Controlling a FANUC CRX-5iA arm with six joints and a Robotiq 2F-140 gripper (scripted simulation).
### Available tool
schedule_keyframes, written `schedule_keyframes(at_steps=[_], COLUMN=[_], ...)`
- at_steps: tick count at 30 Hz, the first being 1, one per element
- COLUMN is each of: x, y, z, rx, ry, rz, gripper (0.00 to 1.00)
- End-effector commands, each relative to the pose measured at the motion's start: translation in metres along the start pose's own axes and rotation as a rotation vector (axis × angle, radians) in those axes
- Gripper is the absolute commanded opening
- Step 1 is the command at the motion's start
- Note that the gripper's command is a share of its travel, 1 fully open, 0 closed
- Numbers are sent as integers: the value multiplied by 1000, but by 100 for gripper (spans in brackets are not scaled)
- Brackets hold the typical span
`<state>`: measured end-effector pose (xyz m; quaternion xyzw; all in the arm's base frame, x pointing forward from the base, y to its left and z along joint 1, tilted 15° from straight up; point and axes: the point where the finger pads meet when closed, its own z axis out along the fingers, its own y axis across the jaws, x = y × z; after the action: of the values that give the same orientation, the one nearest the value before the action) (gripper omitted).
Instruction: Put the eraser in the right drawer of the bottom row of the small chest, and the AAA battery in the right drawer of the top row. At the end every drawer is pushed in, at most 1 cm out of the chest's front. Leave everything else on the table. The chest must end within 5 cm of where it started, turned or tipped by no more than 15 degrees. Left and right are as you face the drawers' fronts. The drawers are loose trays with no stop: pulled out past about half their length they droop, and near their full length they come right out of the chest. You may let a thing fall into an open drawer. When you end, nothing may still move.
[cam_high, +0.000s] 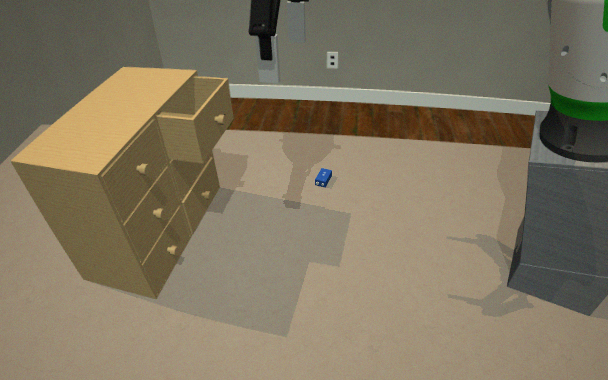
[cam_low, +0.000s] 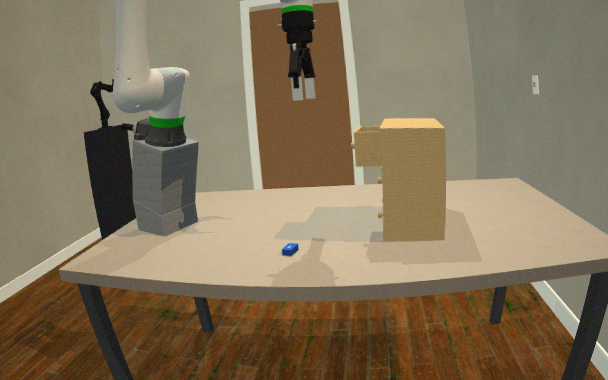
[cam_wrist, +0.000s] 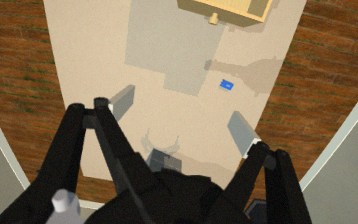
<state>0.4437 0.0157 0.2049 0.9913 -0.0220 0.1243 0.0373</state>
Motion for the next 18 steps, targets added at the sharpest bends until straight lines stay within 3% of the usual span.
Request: schedule_keyframes(at_steps=[1, 5, 8, 10, 11, 13, 18], x=[0, -8, -67, -67, -87, -101, -109], y=[0, 3, 19, 19, 22, 23, 23], z=[0, -1, -2, -2, 0, 3, 4], rx=[0, 0, 0, 0, 0, 0, 0], ry=[0, 0, -1, -1, 0, 0, 0], rz=[0, 0, 0, 0, 0, 0, 0], gripper=[100, 100, 100, 100, 100, 100, 100])
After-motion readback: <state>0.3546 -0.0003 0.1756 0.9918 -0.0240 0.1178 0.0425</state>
